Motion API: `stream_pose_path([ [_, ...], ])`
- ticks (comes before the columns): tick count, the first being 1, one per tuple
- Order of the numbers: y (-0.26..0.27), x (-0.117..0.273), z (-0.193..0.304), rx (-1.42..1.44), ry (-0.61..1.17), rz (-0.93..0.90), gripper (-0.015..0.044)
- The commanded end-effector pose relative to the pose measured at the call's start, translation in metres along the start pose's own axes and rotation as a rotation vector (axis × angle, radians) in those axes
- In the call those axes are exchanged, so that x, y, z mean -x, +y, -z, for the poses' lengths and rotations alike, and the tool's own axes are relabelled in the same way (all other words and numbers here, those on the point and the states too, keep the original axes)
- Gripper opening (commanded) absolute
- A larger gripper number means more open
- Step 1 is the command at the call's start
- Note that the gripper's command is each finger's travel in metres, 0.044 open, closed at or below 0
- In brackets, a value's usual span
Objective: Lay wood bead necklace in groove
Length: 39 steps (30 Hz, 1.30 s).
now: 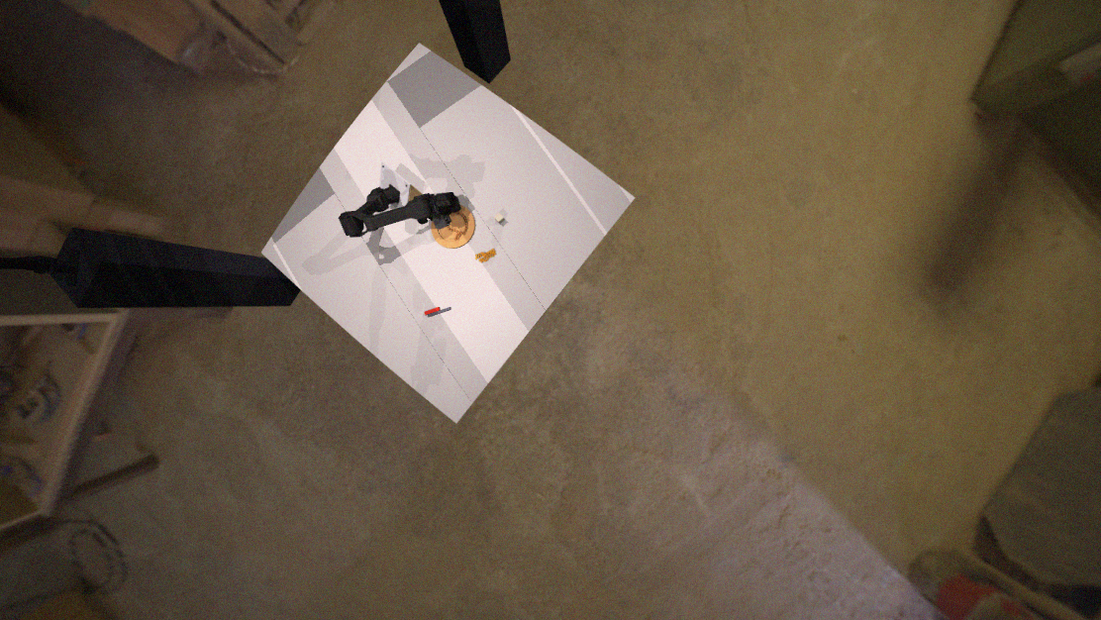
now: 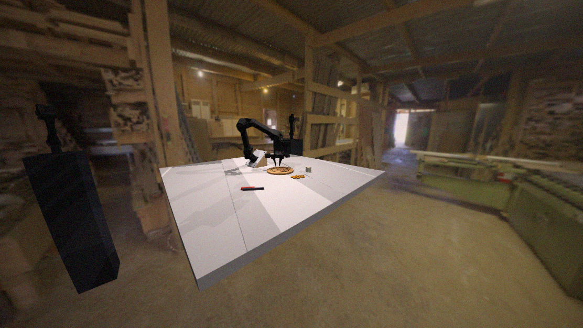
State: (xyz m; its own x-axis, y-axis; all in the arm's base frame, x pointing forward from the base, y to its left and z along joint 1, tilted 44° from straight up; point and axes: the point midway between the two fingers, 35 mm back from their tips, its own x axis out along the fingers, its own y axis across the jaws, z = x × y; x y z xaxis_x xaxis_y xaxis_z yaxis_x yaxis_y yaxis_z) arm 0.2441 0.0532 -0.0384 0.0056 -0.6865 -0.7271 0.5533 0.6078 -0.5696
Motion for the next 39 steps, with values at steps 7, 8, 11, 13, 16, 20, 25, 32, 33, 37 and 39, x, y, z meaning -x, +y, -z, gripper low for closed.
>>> stream_pose_path([
  [7,-0.0025,-0.0139,-0.0003,0.004,-0.003,0.008,0.012],
  [8,-0.0025,-0.0139,-0.0003,0.004,-0.003,0.008,0.012],
  [11,-0.0015,-0.0116,0.0003,0.002,0.002,0.005,0.0041],
  [13,-0.0015,-0.0116,0.0003,0.002,0.002,0.005,0.0],
  [16,-0.0015,-0.0116,0.0003,0.002,0.002,0.005,0.0],
  [20,-0.0015,-0.0116,0.0003,0.002,0.002,0.005,0.0],
  [25,-0.0015,-0.0116,0.0003,0.002,0.002,0.005,0.0],
  [32,-0.0015,-0.0116,0.0003,0.002,0.002,0.005,0.0],
  [33,-0.0015,-0.0116,0.0003,0.002,0.002,0.005,0.0],
  [37,-0.0015,-0.0116,0.0003,0.002,0.002,0.005,0.0],
  [39,-0.0015,-0.0116,0.0003,0.002,0.002,0.005,0.0],
])
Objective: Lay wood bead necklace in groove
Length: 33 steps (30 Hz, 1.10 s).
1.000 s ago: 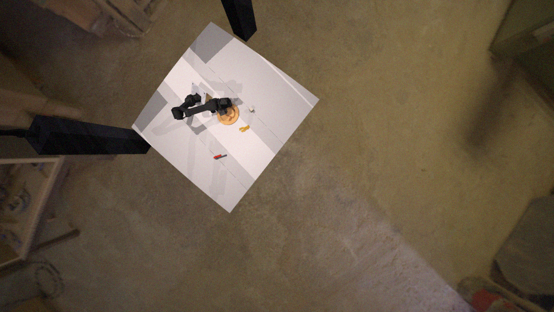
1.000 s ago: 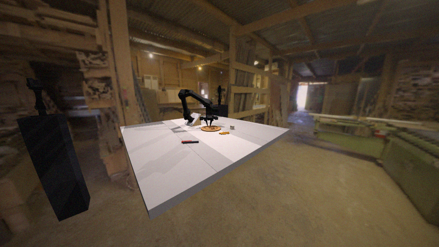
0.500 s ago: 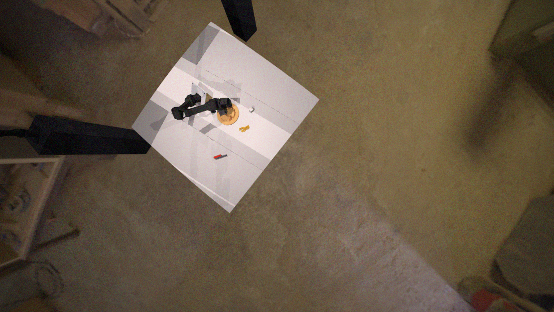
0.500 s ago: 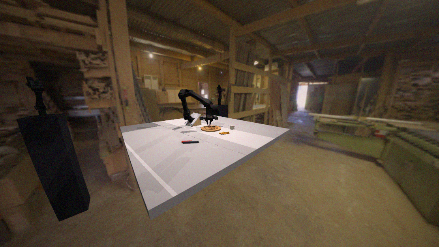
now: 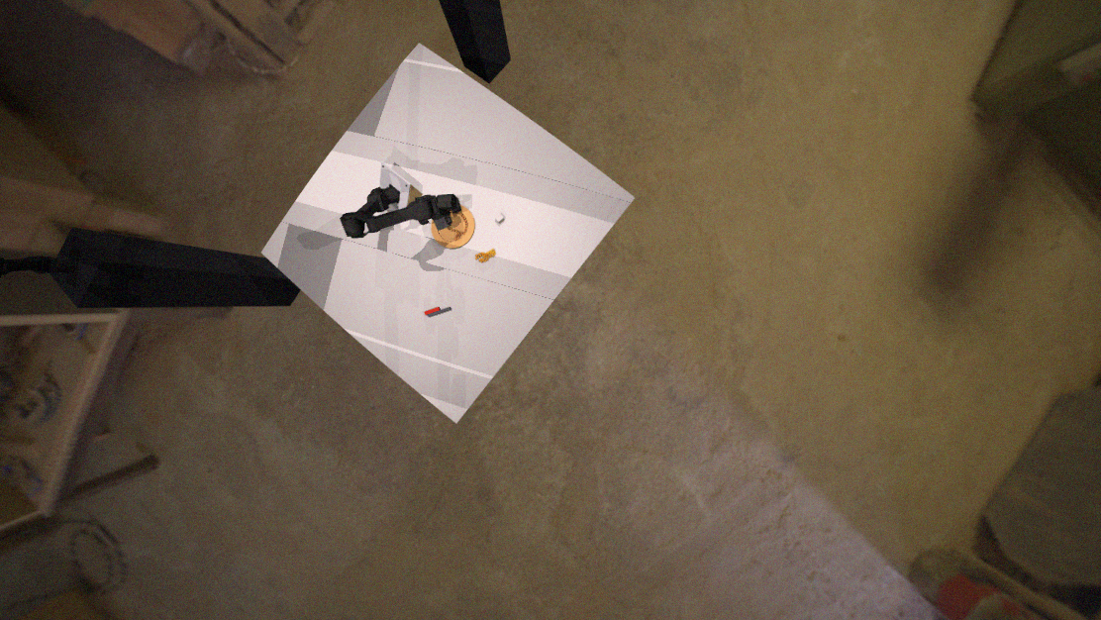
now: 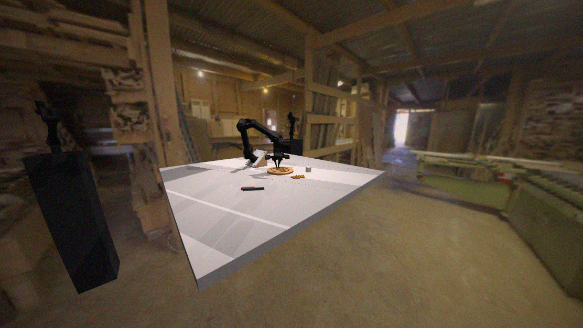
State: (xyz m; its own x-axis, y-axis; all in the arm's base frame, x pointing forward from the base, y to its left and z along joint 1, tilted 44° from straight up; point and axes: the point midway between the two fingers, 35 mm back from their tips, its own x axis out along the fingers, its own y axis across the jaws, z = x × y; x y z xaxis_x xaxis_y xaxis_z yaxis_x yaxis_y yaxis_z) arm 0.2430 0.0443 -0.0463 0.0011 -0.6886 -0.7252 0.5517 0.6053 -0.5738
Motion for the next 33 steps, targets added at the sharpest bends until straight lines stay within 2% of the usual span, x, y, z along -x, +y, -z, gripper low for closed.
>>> stream_pose_path([
  [1,0.0,0.0,0.0,0.0,0.0,0.0,0.0],
  [33,-0.013,-0.002,0.008,0.003,-0.004,0.004,0.0],
])
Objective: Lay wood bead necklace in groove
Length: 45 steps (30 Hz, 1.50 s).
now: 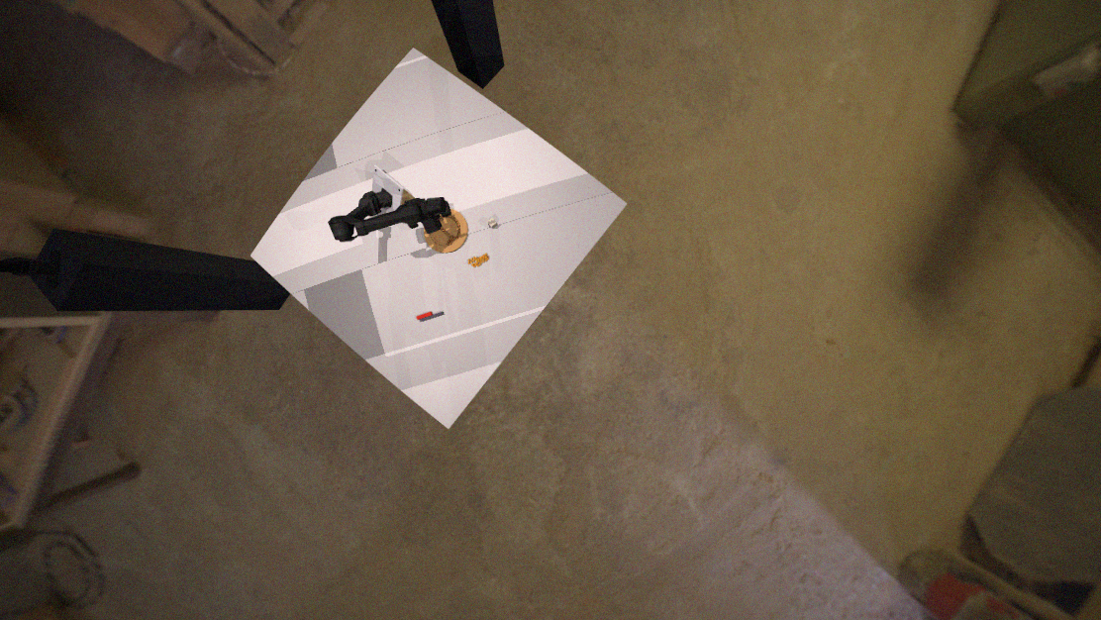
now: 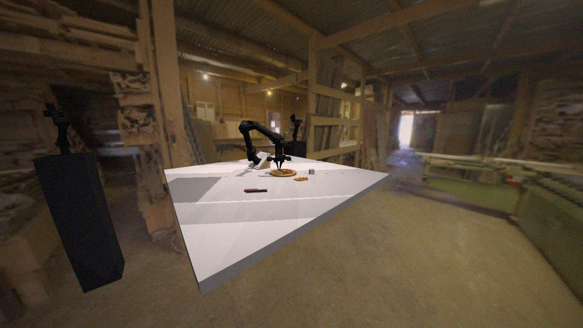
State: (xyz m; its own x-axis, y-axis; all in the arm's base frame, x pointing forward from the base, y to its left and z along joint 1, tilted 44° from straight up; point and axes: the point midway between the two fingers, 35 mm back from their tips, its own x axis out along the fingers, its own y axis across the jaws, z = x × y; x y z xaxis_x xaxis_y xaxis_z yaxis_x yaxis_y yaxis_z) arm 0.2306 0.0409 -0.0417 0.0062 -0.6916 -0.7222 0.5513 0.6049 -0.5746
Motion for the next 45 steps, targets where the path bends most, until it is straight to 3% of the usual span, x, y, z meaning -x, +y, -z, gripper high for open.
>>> stream_pose_path([
  [1,0.0,0.0,0.0,0.0,0.0,0.0,0.0026],
  [17,-0.001,0.002,0.0,0.003,0.001,0.004,0.044],
  [41,-0.001,0.005,0.0,0.003,0.003,0.003,0.044],
  [45,0.002,0.021,-0.006,0.148,0.003,0.002,0.0335],
])
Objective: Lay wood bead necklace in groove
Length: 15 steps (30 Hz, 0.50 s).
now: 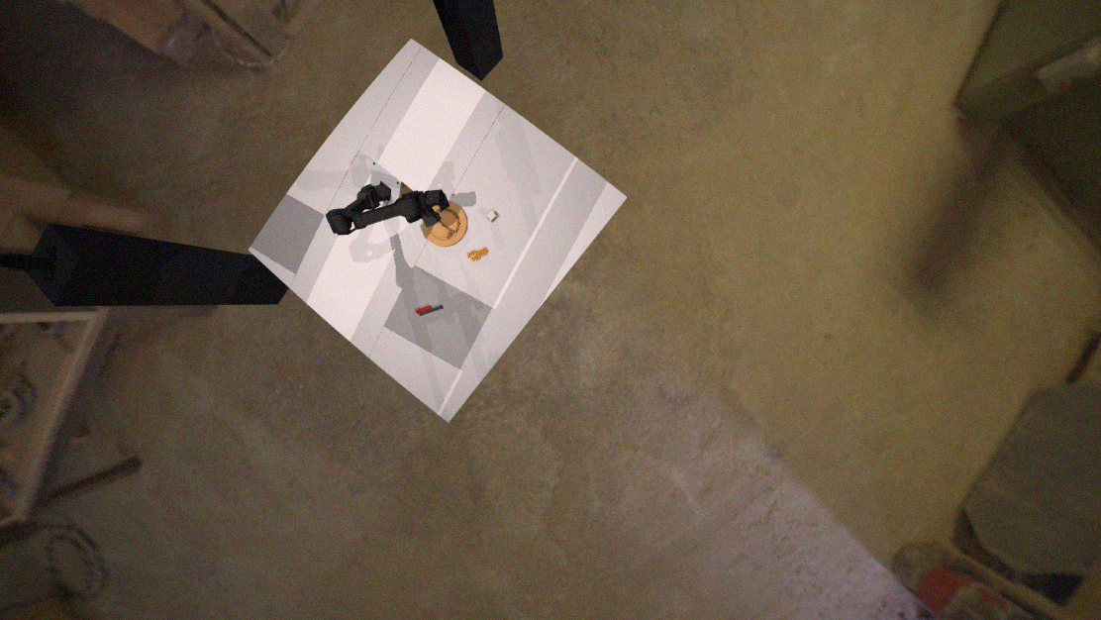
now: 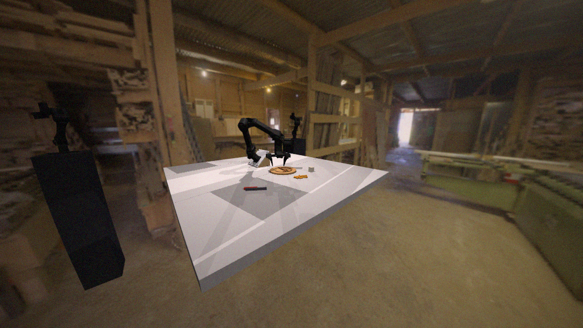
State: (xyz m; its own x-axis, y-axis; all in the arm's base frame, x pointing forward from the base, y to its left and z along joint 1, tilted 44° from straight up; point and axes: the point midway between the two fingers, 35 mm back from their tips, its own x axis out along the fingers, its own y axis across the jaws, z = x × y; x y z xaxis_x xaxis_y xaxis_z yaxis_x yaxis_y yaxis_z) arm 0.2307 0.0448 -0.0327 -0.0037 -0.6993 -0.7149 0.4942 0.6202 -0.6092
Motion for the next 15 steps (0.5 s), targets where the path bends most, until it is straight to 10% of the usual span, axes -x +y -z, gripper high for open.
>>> stream_pose_path([
  [1,0.004,0.019,-0.007,0.142,-0.001,-0.012,0.0309],
  [8,0.005,0.028,-0.01,0.226,-0.002,-0.012,0.0125],
  [15,0.007,0.021,-0.011,0.221,-0.006,-0.019,0.012],
])
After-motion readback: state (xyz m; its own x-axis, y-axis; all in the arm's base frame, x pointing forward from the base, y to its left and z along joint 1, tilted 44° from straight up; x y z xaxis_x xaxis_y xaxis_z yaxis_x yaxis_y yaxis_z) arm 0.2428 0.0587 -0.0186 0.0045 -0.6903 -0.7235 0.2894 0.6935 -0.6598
